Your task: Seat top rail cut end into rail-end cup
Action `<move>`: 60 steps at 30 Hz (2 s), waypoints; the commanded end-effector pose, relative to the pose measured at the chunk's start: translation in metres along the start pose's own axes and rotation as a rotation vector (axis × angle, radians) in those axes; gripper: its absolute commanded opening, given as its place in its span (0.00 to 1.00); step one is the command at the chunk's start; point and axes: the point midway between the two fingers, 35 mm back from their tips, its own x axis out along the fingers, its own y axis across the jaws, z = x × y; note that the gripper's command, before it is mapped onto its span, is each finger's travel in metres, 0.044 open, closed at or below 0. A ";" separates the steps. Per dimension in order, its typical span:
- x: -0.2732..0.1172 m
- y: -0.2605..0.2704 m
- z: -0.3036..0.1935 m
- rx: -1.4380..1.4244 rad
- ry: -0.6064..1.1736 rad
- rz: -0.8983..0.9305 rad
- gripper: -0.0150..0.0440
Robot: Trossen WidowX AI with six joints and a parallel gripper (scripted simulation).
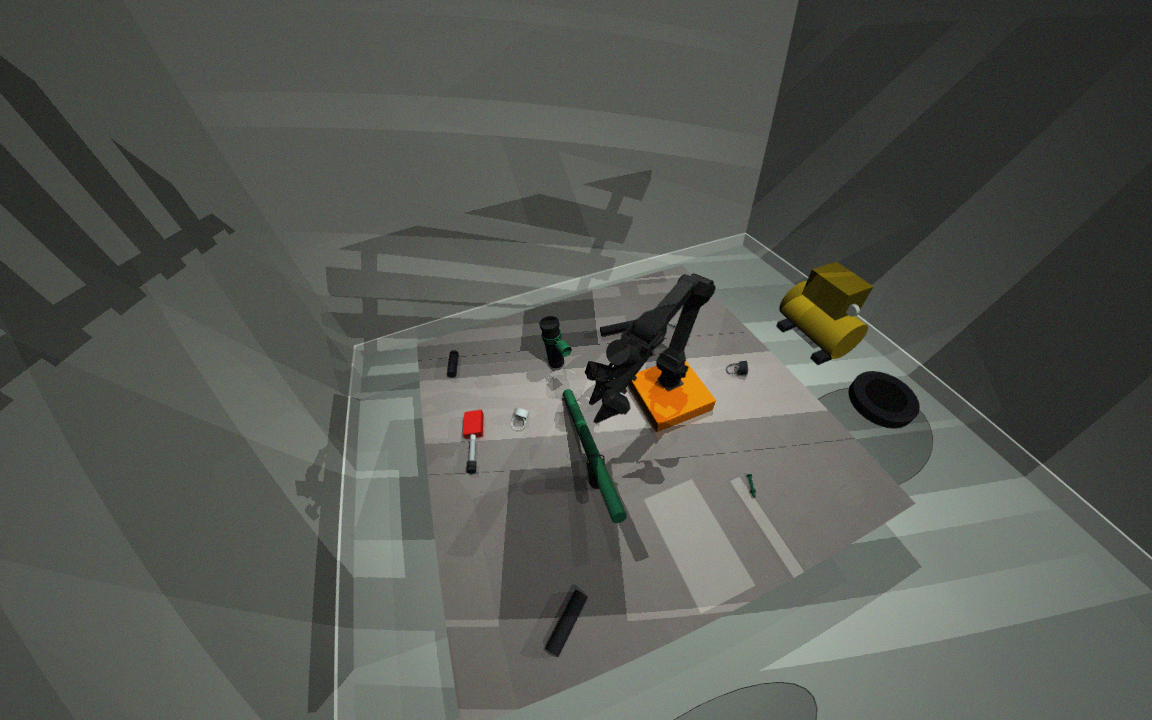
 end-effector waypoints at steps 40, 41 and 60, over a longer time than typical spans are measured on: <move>-0.054 -0.270 0.110 -1.602 0.425 0.029 1.00; -0.056 -0.276 0.110 -1.631 0.419 0.041 1.00; -0.078 -0.315 0.110 -2.216 0.351 0.181 1.00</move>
